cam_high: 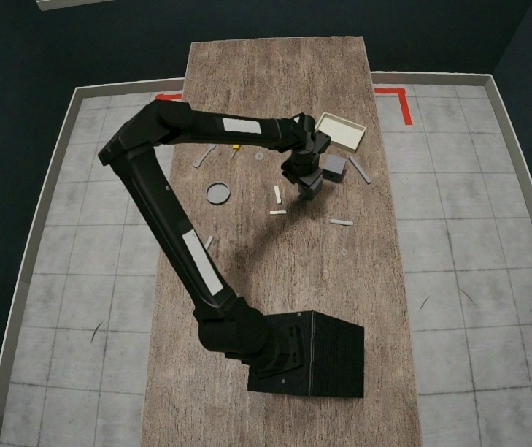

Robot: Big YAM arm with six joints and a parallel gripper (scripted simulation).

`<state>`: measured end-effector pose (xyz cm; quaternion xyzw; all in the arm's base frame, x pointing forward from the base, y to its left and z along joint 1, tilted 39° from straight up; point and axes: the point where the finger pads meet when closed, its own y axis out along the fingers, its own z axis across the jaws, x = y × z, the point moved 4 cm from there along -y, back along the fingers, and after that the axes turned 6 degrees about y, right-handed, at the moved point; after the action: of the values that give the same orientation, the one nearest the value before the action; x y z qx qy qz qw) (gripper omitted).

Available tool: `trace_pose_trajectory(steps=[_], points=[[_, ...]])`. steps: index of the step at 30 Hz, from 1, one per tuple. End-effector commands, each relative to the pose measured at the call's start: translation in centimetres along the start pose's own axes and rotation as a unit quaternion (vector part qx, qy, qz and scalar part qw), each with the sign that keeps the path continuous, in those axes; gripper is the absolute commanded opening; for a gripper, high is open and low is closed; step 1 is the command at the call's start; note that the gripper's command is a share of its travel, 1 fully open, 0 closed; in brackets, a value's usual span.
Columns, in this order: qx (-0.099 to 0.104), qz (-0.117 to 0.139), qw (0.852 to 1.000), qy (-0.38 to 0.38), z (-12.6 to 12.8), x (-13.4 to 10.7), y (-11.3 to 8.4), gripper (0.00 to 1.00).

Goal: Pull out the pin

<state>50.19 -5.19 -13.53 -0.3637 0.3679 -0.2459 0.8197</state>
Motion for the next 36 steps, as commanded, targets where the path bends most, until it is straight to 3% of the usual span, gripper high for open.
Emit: trace_pose_trajectory(steps=[1, 9, 23, 36], points=[[0.009, -0.010, 1.000, 0.015, -0.2, 0.7, -1.4, 0.47], [0.015, -0.018, 1.000, 0.009, 0.5, 1.2, -1.9, 0.47], [0.017, -0.020, 1.000, 0.005, 0.9, 1.4, 0.8, 0.47], [0.016, -0.019, 1.000, 0.003, 1.0, 1.3, 1.5, 0.47]])
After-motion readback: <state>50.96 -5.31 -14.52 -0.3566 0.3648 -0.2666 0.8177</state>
